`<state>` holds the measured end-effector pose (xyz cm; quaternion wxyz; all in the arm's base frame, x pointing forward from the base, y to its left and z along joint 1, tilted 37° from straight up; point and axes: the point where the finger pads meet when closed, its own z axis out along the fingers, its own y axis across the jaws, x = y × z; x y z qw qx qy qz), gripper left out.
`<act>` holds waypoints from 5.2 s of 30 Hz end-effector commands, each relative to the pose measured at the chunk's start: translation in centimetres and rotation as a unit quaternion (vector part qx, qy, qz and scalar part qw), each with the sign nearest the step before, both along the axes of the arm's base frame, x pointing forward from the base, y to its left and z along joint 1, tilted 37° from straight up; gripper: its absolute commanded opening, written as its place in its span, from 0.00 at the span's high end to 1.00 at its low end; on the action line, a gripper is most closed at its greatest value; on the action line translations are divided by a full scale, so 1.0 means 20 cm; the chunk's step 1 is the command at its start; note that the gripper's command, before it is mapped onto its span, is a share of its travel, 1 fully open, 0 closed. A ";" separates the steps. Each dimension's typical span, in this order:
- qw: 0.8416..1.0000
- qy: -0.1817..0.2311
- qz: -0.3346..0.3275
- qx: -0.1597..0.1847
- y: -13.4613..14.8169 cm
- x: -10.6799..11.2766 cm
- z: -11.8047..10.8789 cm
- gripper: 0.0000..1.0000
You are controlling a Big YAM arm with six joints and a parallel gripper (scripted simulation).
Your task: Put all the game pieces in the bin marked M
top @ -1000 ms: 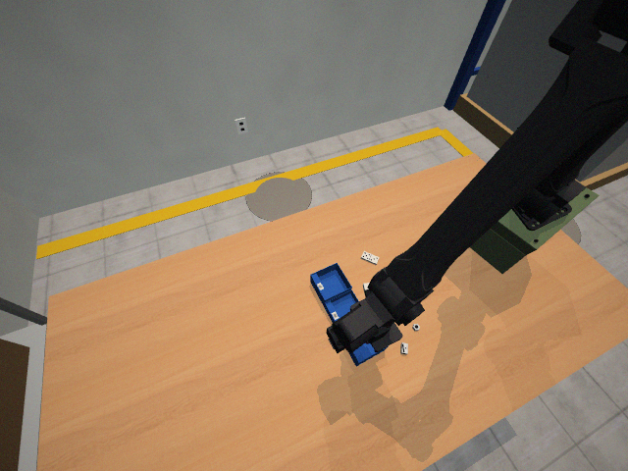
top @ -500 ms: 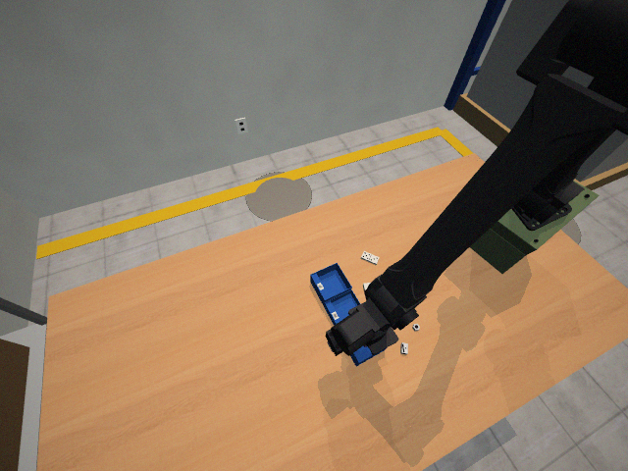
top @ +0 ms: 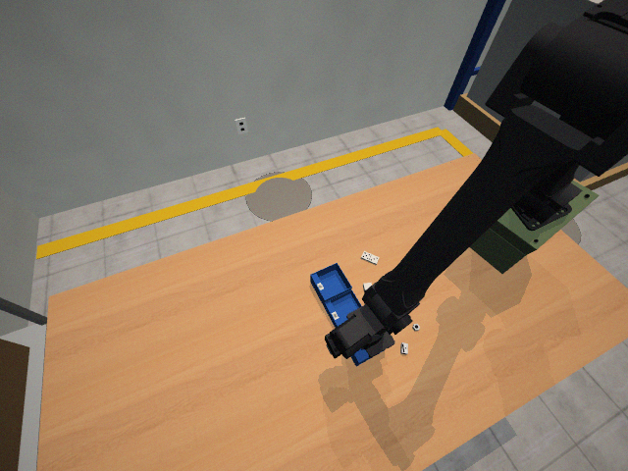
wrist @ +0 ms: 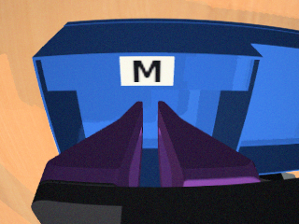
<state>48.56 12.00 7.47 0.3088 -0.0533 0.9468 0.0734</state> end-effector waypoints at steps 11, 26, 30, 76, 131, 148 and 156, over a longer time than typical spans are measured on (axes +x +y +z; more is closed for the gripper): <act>1.000 -0.010 0.000 0.005 0.04 0.05 0.03 0.92; 1.000 -0.009 0.001 0.005 0.05 0.04 0.02 0.92; 1.000 -0.010 0.000 0.005 0.04 0.04 0.02 0.92; 1.000 -0.011 -0.002 0.001 -0.06 -0.17 0.29 0.92; 0.979 0.030 -0.162 0.117 -0.42 -0.55 0.47 0.61; 0.895 0.072 -0.358 0.257 -0.82 -0.59 -0.03 0.61; 0.892 0.073 -0.363 0.259 -1.02 -0.61 -0.29 0.61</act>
